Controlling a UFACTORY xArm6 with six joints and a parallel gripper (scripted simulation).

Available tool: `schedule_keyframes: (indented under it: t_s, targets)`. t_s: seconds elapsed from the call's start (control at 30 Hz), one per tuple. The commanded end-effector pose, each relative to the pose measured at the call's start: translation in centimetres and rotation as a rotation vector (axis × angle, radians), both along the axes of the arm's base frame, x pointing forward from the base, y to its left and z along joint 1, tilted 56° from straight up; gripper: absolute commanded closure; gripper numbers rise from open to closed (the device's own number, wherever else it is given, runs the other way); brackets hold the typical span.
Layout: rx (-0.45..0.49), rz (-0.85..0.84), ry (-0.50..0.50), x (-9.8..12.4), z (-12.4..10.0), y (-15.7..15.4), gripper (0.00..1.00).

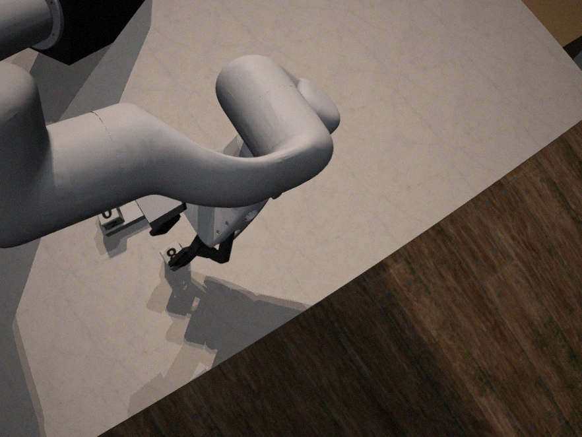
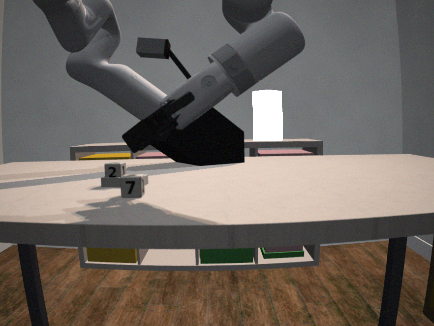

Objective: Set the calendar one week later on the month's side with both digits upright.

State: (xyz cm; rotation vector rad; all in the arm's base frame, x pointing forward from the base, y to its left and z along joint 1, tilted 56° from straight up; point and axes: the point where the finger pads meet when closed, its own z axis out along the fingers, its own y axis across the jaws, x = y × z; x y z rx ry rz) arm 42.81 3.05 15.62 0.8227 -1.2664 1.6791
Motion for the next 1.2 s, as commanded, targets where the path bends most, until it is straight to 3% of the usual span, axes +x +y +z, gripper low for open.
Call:
schedule_keyframes:
  t_s: [0.0,1.17]
  targets:
    - [0.002,0.002,-0.002,0.1,-0.1,-0.1,0.51]
    - [0.002,0.002,-0.002,2.0,-3.1,-4.1,0.51]
